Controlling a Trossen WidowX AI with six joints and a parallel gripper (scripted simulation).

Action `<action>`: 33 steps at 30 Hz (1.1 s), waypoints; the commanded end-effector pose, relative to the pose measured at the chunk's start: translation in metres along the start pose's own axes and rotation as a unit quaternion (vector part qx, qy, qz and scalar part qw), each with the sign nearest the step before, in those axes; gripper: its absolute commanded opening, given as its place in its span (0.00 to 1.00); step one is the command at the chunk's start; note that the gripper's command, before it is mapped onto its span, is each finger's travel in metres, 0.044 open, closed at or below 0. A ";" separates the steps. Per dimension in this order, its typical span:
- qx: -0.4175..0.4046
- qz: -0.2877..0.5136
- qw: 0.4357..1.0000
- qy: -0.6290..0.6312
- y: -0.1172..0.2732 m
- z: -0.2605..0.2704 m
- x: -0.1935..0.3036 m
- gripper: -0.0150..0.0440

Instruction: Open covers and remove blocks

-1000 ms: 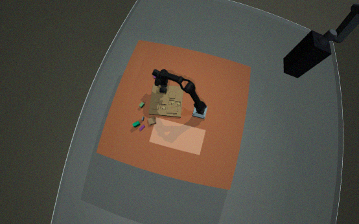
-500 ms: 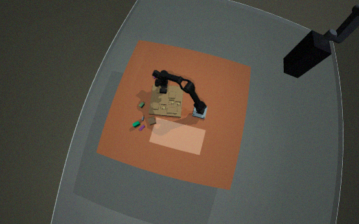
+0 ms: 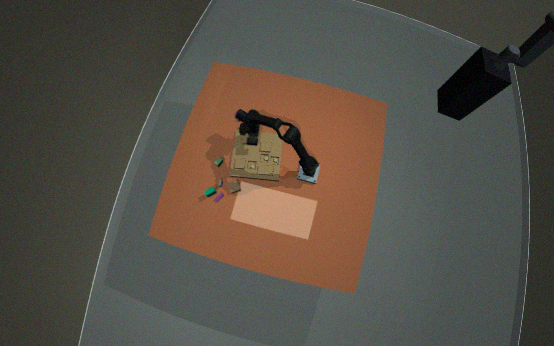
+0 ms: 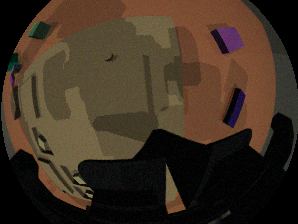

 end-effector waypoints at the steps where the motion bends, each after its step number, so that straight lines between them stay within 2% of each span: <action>1: -0.002 0.002 1.000 0.000 -0.002 0.005 0.003 0.25; 33: -0.004 0.003 1.000 0.000 -0.002 0.038 0.016 0.25</action>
Point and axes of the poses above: the point midway between the two fingers, 35 mm back from their tips, its own y axis back along the fingers, its own z axis across the jaws, x = y × z, the point moved 9 cm from there along y, back along the fingers, and after that the axes turned 13 degrees about -y, right-handed, at the moved point
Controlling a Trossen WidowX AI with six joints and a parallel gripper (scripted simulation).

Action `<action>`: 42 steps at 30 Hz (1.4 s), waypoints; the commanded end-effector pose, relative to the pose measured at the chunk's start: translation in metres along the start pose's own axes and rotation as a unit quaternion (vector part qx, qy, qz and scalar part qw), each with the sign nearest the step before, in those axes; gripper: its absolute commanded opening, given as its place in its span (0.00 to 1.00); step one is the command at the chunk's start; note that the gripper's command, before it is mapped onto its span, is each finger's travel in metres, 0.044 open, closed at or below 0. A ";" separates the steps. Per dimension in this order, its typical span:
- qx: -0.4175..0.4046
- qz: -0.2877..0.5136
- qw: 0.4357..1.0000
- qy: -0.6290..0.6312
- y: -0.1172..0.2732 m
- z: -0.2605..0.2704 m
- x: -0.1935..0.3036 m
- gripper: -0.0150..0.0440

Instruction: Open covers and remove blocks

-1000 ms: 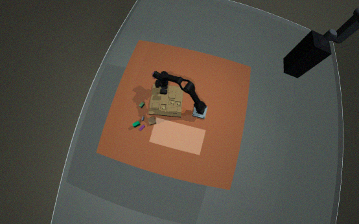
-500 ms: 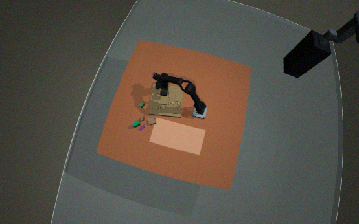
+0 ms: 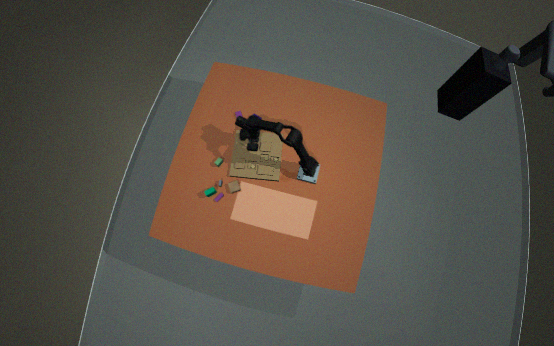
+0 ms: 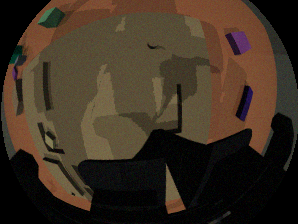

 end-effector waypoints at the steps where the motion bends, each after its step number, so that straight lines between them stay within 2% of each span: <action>1: -0.002 0.002 1.000 -0.001 -0.001 0.006 0.003 0.25; 42: -0.003 0.002 1.000 -0.001 -0.001 0.048 -0.004 0.25</action>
Point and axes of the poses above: the point midway between the two fingers, 35 mm back from their tips, its own y axis back along the fingers, its own z axis across the jaws, x = y × z, the point moved 9 cm from there along y, back along the fingers, and after that the axes turned 13 degrees about -y, right-handed, at the moved point
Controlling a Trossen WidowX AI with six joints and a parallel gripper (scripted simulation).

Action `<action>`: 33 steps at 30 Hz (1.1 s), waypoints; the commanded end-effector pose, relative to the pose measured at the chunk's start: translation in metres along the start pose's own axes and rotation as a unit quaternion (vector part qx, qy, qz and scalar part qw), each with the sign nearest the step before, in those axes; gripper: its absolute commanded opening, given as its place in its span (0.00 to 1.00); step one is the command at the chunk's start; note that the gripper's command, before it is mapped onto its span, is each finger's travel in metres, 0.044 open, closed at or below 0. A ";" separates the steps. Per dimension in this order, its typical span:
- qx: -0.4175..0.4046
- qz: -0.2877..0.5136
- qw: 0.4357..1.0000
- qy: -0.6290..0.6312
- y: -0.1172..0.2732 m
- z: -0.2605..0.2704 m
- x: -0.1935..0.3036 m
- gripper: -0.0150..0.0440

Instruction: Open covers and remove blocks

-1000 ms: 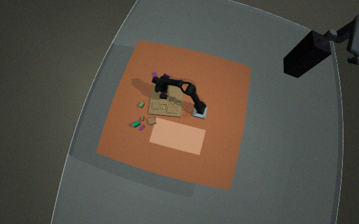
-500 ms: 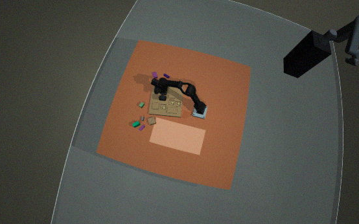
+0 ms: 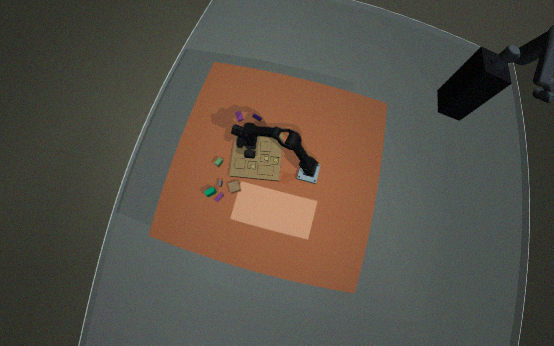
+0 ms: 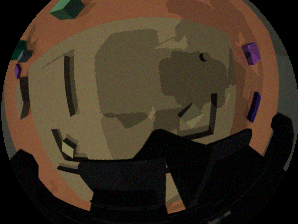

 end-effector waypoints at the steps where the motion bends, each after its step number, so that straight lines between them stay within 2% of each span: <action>1: 0.000 -0.002 1.000 -0.002 0.001 0.004 -0.003 0.25; 33: -0.001 -0.003 1.000 -0.002 0.002 0.034 -0.025 0.25</action>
Point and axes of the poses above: the point midway between the two fingers, 35 mm back from their tips, its own y axis back along the fingers, its own z axis across the jaws, x = y × z, the point moved 9 cm from there along y, back along the fingers, and after that the axes turned 13 degrees about -y, right-handed, at the moved point
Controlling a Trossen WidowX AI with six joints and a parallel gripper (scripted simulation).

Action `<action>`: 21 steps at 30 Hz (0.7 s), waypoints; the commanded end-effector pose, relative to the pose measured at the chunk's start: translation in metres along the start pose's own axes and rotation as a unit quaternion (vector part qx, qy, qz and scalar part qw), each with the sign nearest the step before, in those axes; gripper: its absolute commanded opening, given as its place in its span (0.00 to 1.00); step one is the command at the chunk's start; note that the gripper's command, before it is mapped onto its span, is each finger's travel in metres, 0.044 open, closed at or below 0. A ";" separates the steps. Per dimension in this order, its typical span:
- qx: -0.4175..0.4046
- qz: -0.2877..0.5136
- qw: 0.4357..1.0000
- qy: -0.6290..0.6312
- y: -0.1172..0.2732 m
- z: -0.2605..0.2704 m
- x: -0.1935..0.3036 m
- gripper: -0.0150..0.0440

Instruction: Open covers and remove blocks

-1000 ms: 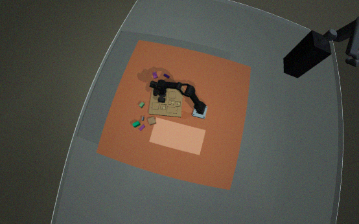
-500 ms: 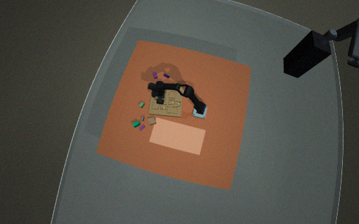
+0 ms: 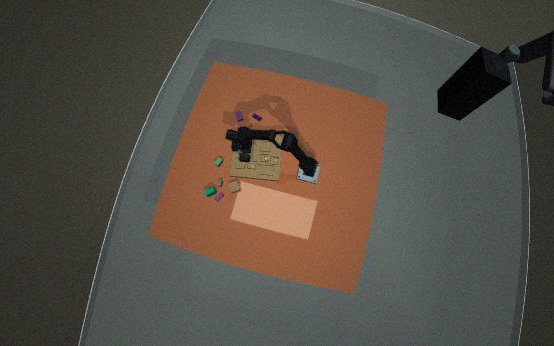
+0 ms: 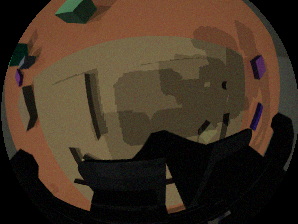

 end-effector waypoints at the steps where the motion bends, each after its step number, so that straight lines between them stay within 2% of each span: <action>1: 0.000 -0.004 1.000 -0.001 0.002 0.005 -0.006 0.25; 21: 0.000 -0.004 1.000 -0.001 0.024 0.007 -0.008 0.25</action>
Point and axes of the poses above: the point midway between the two fingers, 35 mm back from their tips, its own y axis back along the fingers, its own z axis across the jaws, x = y × z, the point moved 9 cm from there along y, back along the fingers, and after that the axes turned 13 degrees about -y, right-handed, at the moved point
